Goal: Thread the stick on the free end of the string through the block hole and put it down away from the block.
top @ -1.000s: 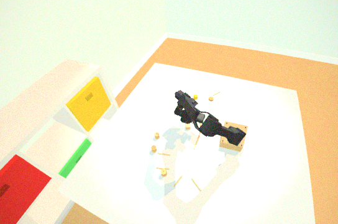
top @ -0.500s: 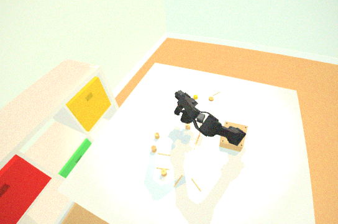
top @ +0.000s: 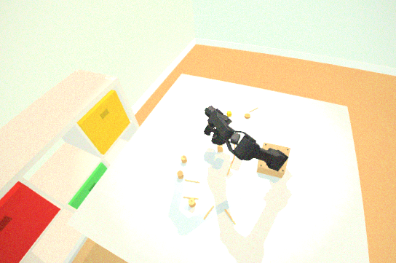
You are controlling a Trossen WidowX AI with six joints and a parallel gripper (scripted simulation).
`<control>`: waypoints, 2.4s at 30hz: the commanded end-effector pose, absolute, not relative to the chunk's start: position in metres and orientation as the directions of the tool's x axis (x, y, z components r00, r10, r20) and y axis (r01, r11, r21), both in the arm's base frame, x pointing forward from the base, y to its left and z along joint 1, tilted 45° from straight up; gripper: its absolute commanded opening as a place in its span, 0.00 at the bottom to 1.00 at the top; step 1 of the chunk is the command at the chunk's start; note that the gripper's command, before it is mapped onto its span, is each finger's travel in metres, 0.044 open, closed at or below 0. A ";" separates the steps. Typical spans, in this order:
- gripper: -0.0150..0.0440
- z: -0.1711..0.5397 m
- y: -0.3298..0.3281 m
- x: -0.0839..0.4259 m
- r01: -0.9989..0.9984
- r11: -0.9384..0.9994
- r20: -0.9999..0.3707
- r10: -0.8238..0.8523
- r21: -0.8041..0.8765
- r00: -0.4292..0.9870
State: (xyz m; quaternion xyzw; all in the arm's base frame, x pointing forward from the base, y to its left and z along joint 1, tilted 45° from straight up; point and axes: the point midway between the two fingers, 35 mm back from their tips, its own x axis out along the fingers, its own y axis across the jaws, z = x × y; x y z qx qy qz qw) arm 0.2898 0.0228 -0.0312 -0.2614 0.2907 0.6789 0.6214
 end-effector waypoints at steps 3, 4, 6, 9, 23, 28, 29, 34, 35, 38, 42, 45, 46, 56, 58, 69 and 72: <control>0.39 -0.031 0.023 0.290 -0.996 -0.059 -0.716 0.692 0.070 -0.091; 0.43 -0.031 0.023 0.290 -0.996 -0.059 -0.716 0.692 0.070 -0.091; 0.52 -0.031 0.023 0.290 -0.996 -0.059 -0.716 0.692 0.070 -0.091; 0.65 -0.031 0.023 0.290 -0.996 -0.059 -0.716 0.692 0.070 -0.091; 0.25 -0.031 0.023 0.290 -0.996 -0.059 -0.716 0.692 0.070 -0.091; 0.25 -0.031 0.023 0.290 -0.996 -0.059 -0.716 0.692 0.070 -0.091; 0.25 -0.031 0.023 0.290 -0.996 -0.059 -0.716 0.692 0.070 -0.091; 0.25 -0.031 0.023 0.290 -0.996 -0.059 -0.716 0.692 0.070 -0.091; 0.25 -0.031 0.023 0.290 -0.996 -0.059 -0.716 0.692 0.070 -0.091; 0.39 -0.020 0.030 0.279 -0.996 -0.061 -0.716 0.692 0.068 -0.091; 0.57 0.005 0.049 0.246 -0.996 -0.069 -0.714 0.694 0.061 -0.092; 0.70 0.019 0.063 0.218 -0.996 -0.076 -0.712 0.696 0.057 -0.094; 0.74 0.022 0.066 0.210 -0.995 -0.077 -0.711 0.697 0.056 -0.094; 0.91 0.024 0.068 0.204 -0.995 -0.079 -0.711 0.697 0.055 -0.094; 0.82 0.024 0.068 0.204 -0.995 -0.079 -0.711 0.697 0.055 -0.094; 0.46 0.024 0.068 0.204 -0.995 -0.079 -0.711 0.697 0.055 -0.094; 0.46 0.024 0.068 0.204 -0.995 -0.079 -0.711 0.697 0.055 -0.094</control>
